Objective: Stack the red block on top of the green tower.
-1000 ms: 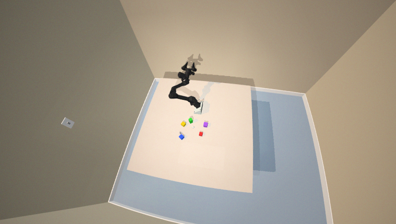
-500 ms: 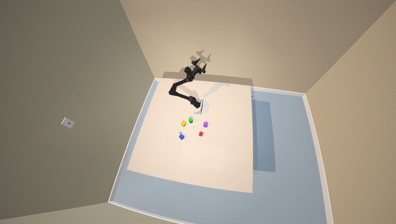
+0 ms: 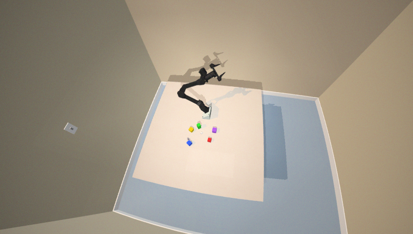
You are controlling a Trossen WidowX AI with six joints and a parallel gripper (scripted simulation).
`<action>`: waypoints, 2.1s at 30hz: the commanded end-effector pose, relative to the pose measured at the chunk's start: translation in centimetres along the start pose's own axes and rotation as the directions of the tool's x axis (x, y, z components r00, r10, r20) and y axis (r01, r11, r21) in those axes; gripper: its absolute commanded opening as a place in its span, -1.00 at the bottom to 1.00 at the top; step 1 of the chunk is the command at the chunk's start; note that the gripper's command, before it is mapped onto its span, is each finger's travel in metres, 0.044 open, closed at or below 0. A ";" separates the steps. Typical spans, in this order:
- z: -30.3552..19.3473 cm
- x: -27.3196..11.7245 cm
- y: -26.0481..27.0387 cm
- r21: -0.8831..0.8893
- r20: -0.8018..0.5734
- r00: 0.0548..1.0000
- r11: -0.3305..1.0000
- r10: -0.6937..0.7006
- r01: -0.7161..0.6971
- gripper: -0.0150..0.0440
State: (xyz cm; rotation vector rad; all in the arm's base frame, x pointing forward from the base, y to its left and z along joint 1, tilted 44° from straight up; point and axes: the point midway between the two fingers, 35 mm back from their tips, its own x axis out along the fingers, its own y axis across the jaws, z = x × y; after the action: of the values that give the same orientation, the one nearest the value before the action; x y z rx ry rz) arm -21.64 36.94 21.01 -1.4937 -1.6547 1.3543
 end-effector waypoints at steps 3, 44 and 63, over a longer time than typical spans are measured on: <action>-3.6 2.0 3.1 0.147 -0.078 0.989 0.983 0.125 -0.113 1.00; -31.7 -10.6 34.0 0.834 -0.187 0.089 0.110 0.978 0.541 1.00; -33.4 -28.0 42.9 0.129 0.276 -0.351 0.327 0.895 0.936 1.00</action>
State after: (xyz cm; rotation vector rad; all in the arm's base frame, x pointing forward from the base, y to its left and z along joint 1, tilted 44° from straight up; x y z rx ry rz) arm 31.38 19.29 1.09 -0.7303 1.3102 -0.0790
